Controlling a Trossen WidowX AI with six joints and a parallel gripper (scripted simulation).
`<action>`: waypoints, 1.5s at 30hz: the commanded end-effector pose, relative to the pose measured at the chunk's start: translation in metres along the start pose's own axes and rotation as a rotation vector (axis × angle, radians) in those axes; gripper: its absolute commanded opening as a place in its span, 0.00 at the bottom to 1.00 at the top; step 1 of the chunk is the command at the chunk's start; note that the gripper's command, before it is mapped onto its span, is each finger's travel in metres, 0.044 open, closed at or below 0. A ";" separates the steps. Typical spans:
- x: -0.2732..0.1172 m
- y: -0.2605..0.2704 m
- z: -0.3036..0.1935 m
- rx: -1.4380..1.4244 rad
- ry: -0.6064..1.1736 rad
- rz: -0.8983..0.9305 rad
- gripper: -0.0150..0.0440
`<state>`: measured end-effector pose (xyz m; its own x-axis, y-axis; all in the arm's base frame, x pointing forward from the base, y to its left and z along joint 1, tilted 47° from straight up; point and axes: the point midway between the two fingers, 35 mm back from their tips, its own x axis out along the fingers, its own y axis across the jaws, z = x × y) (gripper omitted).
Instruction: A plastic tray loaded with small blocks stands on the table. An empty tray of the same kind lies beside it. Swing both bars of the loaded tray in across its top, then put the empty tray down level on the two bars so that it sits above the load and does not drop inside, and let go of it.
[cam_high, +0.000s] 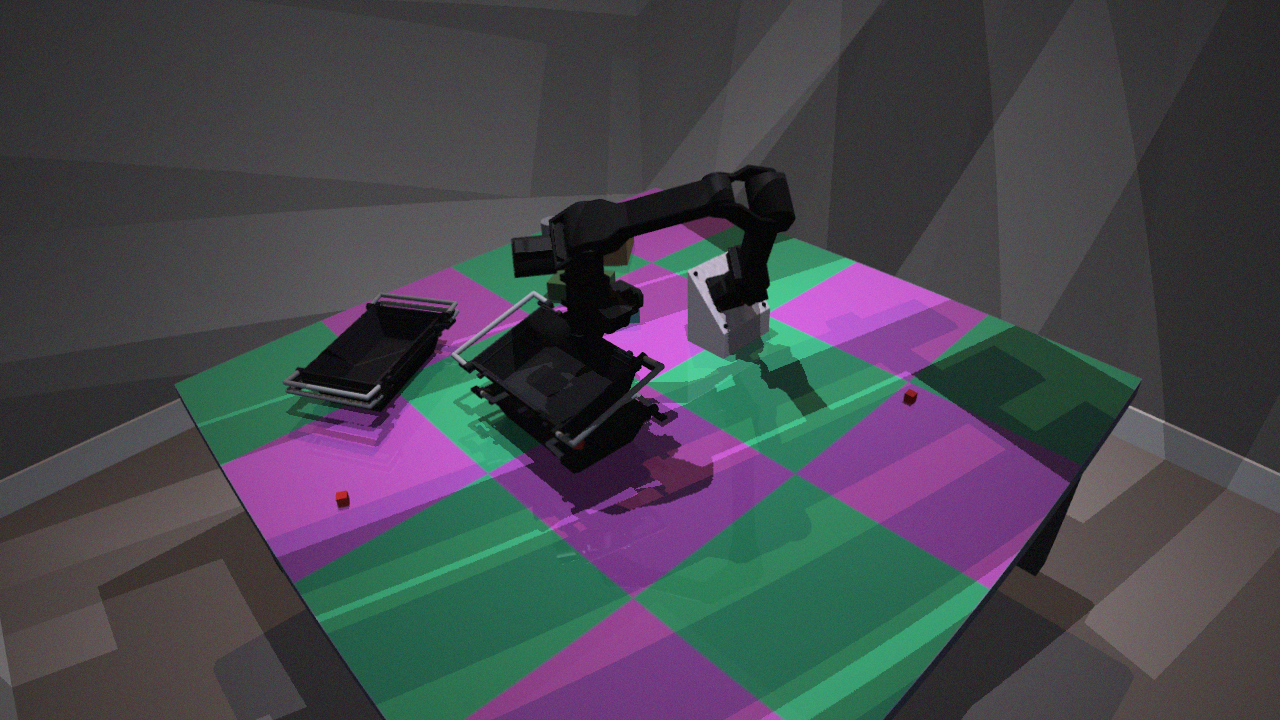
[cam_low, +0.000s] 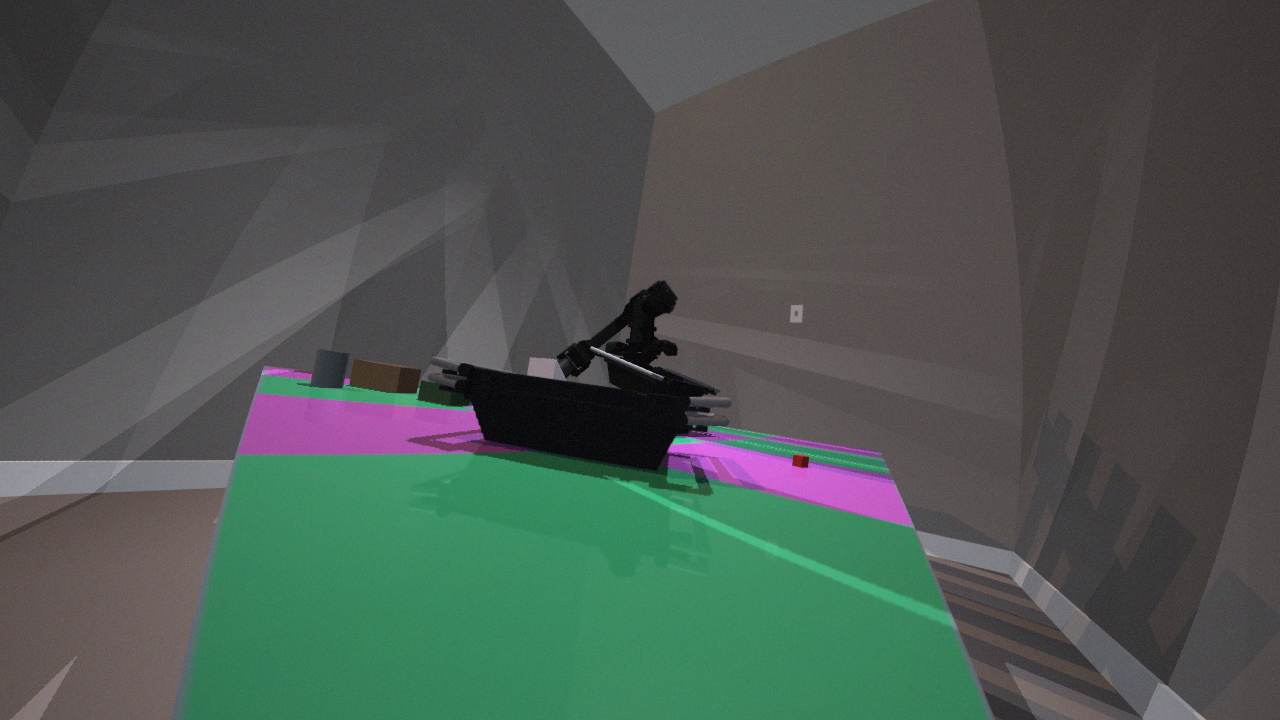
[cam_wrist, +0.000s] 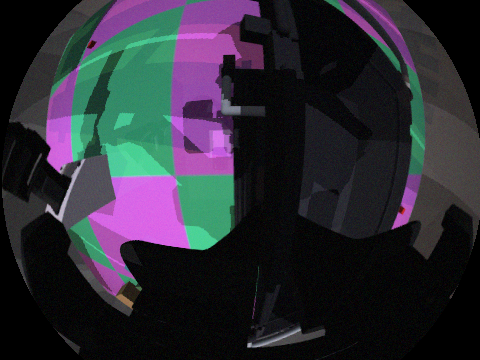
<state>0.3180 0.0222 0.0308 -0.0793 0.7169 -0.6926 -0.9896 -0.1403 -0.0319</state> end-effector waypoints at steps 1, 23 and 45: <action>0.006 0.005 0.002 0.007 0.001 0.029 0.25; 0.006 0.005 0.002 0.007 0.001 0.029 0.25; 0.013 0.009 0.002 0.007 0.001 0.029 0.25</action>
<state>0.3154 0.0250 0.0275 -0.0744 0.7178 -0.6923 -0.9898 -0.1378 -0.0366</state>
